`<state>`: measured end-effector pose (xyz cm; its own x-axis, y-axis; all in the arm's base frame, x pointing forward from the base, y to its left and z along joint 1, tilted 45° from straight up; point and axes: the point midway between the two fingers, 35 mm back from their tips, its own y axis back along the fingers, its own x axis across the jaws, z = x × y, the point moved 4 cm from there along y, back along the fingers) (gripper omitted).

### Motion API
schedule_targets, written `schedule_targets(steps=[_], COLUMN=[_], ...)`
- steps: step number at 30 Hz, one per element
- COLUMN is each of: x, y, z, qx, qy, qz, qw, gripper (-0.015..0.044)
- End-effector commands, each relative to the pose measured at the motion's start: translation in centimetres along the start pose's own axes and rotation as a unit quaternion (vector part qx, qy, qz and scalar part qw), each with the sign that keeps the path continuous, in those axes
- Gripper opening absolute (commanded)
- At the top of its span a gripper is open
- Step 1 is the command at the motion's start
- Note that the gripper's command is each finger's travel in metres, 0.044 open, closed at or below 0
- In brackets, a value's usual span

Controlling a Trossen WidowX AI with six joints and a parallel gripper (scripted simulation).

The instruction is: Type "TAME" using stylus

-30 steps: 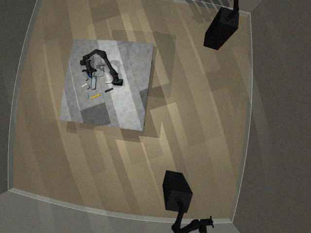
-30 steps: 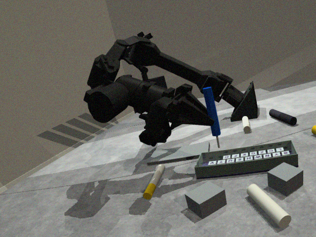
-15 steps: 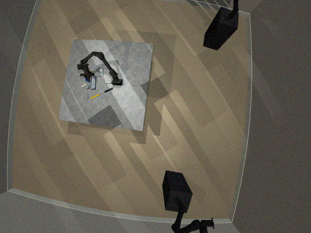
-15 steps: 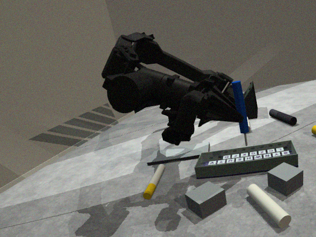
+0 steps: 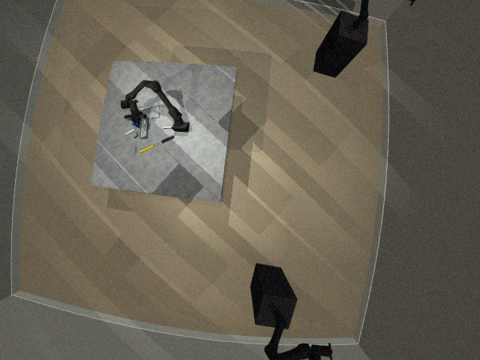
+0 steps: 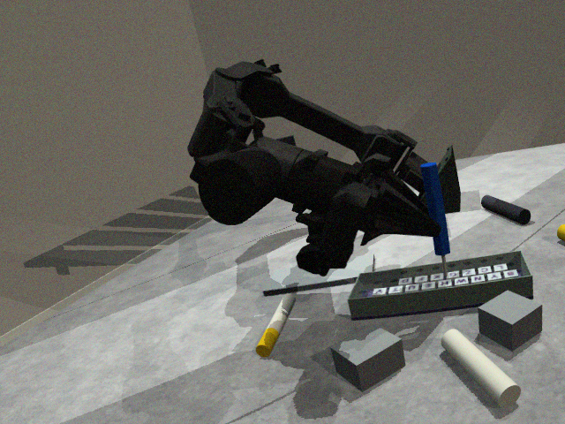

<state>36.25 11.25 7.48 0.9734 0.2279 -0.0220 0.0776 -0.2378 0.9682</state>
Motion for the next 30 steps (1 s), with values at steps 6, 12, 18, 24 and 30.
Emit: schedule_targets(steps=[6, 12, 18, 24, 30], x=[0.1, 0.1, 0.1, 0.1, 0.1], y=[-0.3, -0.5, -0.7, -0.8, -1.0], z=[0.1, 0.4, 0.8, 1.0, 1.3], qx=[0.001, 0.001, 0.001, 0.001, 0.001], qy=[0.003, 0.003, 0.003, 0.003, 0.003], qz=[0.0, 0.0, 0.0, 0.0, 0.0], qw=[1.0, 1.0, 1.0, 1.0, 1.0], gripper=[0.0081, 0.0081, 0.0081, 0.0081, 0.0081])
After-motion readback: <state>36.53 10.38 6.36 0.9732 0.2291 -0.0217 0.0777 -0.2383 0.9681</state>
